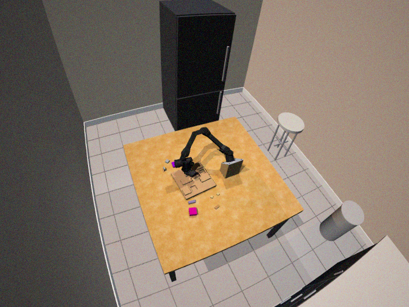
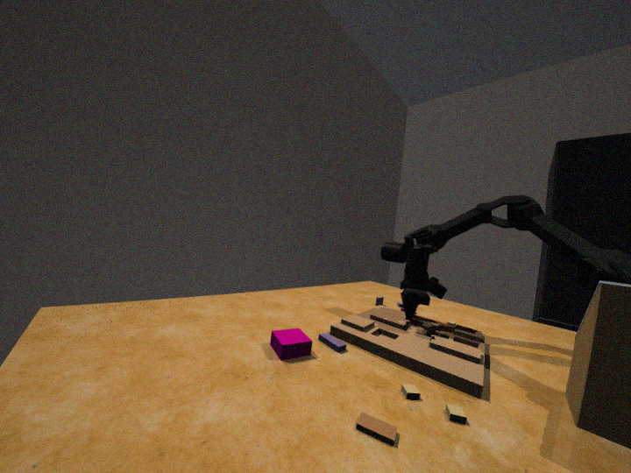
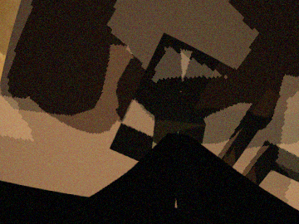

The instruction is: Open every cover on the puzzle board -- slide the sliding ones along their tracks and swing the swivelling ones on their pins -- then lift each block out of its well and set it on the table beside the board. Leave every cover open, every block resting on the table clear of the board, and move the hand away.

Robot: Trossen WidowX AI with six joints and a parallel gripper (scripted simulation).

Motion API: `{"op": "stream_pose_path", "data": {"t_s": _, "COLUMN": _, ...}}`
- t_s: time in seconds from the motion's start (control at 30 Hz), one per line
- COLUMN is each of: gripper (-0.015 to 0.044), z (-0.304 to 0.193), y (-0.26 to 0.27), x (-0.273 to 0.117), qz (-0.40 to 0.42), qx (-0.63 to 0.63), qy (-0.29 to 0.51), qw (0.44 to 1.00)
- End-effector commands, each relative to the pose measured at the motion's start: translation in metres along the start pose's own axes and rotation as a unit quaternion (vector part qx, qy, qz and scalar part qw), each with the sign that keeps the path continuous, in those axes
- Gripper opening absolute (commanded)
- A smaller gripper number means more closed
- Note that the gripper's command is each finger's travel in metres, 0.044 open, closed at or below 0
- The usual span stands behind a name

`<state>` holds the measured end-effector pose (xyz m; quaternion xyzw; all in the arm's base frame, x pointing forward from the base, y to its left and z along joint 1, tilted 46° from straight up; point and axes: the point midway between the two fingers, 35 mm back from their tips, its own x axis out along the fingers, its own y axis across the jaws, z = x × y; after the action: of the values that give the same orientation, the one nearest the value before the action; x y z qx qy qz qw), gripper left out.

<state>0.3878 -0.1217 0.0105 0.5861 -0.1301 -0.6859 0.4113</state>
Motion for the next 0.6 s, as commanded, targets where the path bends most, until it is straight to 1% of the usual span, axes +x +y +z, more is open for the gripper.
{"op": "stream_pose_path", "data": {"t_s": 0.0, "gripper": 0.0000, "z": 0.0048, "y": -0.0024, "x": 0.0017, "qz": 0.000, "qx": -0.004, "qy": -0.002, "qw": 1.000}}
{"op": "stream_pose_path", "data": {"t_s": 0.57, "gripper": 0.0000, "z": 0.0122, "y": -0.0060, "x": 0.0034, "qz": 0.000, "qx": -0.003, "qy": -0.002, "qw": 1.000}}
